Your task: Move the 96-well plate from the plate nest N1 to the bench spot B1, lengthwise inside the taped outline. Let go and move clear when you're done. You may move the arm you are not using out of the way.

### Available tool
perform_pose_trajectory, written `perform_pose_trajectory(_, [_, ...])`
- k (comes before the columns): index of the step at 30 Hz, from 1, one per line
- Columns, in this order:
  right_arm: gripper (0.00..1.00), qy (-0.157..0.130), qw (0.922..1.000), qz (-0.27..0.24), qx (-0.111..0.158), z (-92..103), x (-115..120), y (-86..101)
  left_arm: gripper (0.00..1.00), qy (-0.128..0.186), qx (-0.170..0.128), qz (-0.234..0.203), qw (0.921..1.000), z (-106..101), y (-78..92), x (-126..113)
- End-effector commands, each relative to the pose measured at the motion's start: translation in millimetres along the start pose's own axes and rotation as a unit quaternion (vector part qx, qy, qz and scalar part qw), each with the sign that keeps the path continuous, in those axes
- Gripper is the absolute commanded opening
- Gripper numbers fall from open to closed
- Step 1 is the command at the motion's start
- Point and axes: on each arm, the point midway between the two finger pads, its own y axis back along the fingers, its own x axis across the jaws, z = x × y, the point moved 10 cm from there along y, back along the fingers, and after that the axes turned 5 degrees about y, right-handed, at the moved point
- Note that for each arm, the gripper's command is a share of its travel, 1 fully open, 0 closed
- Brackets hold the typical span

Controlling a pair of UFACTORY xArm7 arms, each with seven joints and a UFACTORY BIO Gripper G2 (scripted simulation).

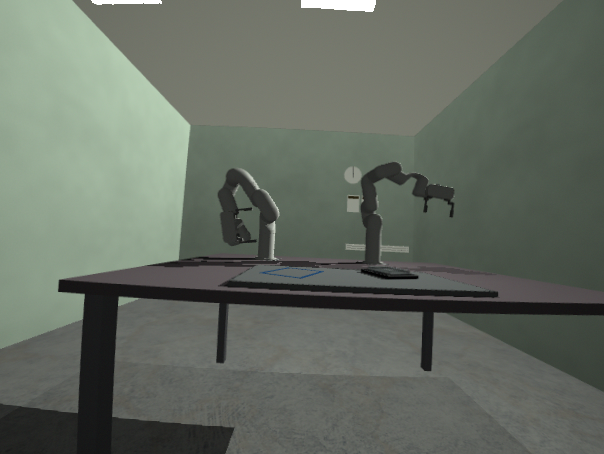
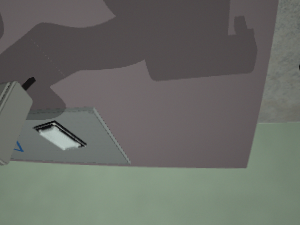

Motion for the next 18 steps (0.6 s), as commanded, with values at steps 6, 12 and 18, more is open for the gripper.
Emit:
perform_pose_trajectory(6, [1.00,0.001,1.0000,0.000,0.000,0.0,-0.4,0.0,1.00,-0.052,-0.002,-0.058,0.9970,9.3,2.2,43.2])
perform_pose_trajectory(12, [1.00,0.001,1.0000,0.000,0.000,0.0,-0.4,0.0,1.00,-0.060,-0.001,-0.066,0.9960,10.5,1.8,49.9])
perform_pose_trajectory(18, [1.00,0.001,1.0000,0.000,0.000,0.0,-0.4,0.0,1.00,-0.063,-0.001,-0.068,0.9957,10.8,1.7,52.1])
